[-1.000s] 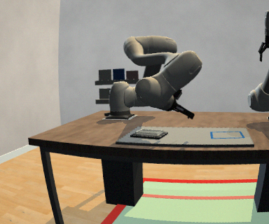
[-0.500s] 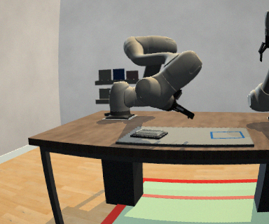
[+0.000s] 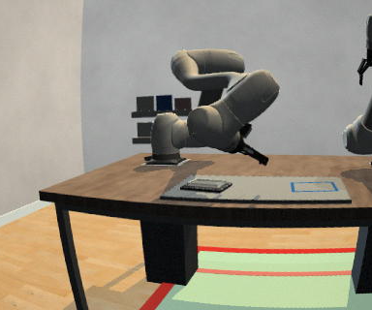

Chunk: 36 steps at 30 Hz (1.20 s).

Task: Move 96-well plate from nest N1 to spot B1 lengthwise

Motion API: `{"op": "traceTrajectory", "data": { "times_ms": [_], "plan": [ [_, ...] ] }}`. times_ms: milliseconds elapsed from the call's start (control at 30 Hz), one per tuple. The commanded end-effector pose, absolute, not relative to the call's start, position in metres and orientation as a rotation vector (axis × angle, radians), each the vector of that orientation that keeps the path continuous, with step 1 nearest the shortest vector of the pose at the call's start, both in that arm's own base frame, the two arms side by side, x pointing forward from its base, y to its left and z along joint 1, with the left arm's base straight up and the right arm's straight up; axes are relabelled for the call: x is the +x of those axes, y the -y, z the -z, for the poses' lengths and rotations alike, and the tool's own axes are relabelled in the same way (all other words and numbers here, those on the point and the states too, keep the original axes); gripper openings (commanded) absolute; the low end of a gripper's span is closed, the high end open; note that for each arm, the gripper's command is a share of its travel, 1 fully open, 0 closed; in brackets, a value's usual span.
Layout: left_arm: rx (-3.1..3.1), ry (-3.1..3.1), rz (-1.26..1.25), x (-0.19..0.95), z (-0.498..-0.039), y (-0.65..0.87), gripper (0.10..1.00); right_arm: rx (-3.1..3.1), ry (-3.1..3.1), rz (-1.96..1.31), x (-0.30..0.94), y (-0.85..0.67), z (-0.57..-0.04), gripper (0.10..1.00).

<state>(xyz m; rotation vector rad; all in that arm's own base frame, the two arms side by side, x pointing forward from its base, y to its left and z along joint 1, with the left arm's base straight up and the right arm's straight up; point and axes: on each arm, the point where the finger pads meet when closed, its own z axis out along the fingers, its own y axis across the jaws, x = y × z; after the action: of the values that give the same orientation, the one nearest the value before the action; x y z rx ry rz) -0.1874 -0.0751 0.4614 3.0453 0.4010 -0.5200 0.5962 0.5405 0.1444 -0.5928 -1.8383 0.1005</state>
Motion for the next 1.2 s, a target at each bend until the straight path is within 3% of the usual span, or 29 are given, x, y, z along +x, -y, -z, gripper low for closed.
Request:
{"op": "traceTrajectory", "data": {
  "times_ms": [0,1167],
  "plan": [
    [3.045,-0.401,0.521,-0.188,-0.462,0.075,1.0,-0.628,1.852,-0.113,0.595,-0.54,-0.144,1.0],
    [3.045,-0.401,0.521,-0.188,-0.462,0.075,1.0,-1.698,2.052,-0.324,0.582,-0.462,-0.101,1.0]
  ]
}}
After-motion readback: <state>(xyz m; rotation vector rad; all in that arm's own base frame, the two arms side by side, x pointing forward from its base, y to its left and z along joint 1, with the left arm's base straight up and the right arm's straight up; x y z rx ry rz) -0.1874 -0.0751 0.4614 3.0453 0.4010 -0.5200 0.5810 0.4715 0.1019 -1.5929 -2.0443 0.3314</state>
